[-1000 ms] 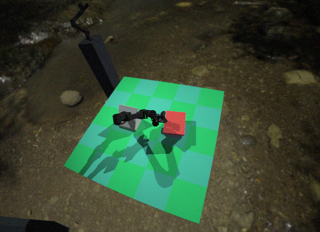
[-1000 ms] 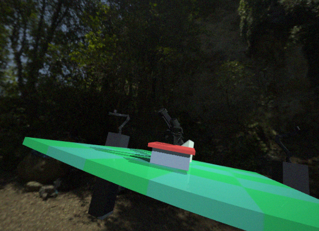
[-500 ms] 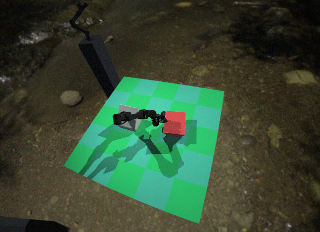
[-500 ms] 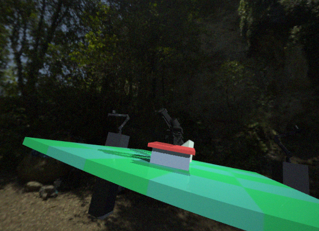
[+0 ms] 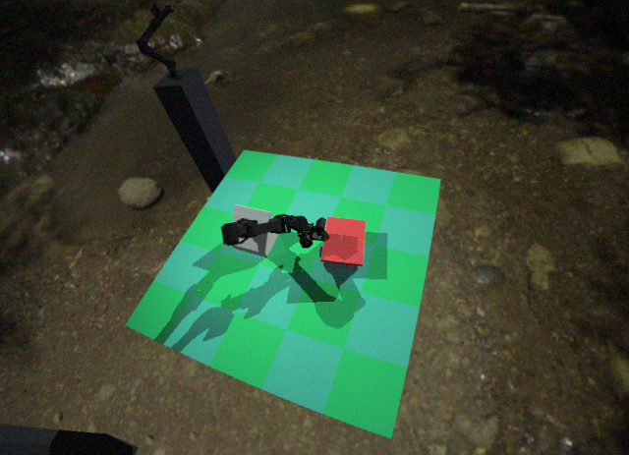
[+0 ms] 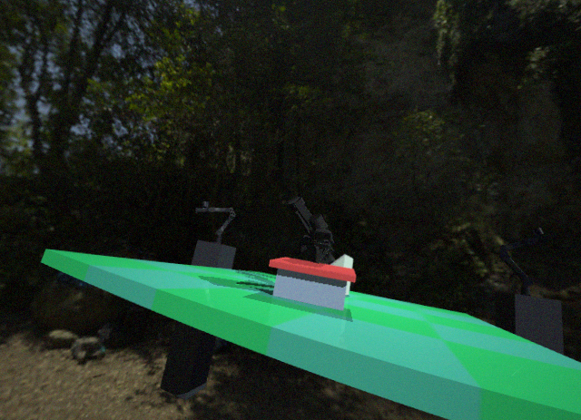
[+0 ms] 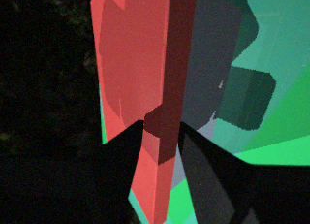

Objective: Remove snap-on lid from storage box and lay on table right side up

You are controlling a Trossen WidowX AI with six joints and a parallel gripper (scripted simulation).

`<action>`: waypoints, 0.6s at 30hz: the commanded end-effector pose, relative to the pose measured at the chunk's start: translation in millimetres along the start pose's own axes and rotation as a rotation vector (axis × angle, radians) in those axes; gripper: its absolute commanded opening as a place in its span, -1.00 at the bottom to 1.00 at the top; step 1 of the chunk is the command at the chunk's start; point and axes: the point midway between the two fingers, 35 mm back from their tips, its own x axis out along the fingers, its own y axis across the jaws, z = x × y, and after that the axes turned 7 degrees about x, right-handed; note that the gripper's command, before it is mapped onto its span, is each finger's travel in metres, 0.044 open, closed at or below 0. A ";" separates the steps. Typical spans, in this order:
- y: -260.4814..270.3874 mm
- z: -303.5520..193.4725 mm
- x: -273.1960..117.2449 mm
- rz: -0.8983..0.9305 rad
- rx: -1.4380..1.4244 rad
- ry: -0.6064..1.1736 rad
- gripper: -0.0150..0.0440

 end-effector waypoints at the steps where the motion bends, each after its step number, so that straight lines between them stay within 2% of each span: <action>1: 4.5 -0.6 -3.5 0.003 0.001 0.001 -0.49; 18: 24.1 -3.0 -14.8 0.003 0.002 0.002 -0.49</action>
